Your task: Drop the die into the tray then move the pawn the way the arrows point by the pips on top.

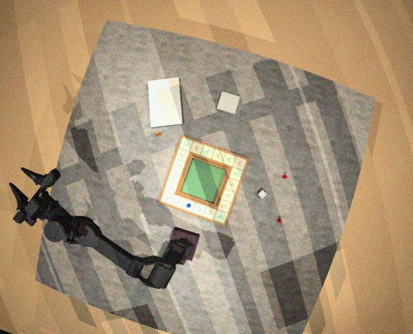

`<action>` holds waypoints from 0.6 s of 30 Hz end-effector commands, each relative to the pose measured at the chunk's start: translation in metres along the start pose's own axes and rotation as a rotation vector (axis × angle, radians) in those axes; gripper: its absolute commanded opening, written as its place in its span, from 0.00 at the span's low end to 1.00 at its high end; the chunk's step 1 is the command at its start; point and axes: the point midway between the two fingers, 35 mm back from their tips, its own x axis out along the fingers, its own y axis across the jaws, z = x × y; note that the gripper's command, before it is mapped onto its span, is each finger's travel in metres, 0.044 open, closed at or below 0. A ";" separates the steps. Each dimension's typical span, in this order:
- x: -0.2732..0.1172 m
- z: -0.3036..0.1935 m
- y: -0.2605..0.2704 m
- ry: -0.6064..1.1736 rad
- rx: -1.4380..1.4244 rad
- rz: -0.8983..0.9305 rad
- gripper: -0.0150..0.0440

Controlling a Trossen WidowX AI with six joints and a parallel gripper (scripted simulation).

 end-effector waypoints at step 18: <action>-0.049 -0.111 -0.326 0.539 -0.201 -0.554 0.72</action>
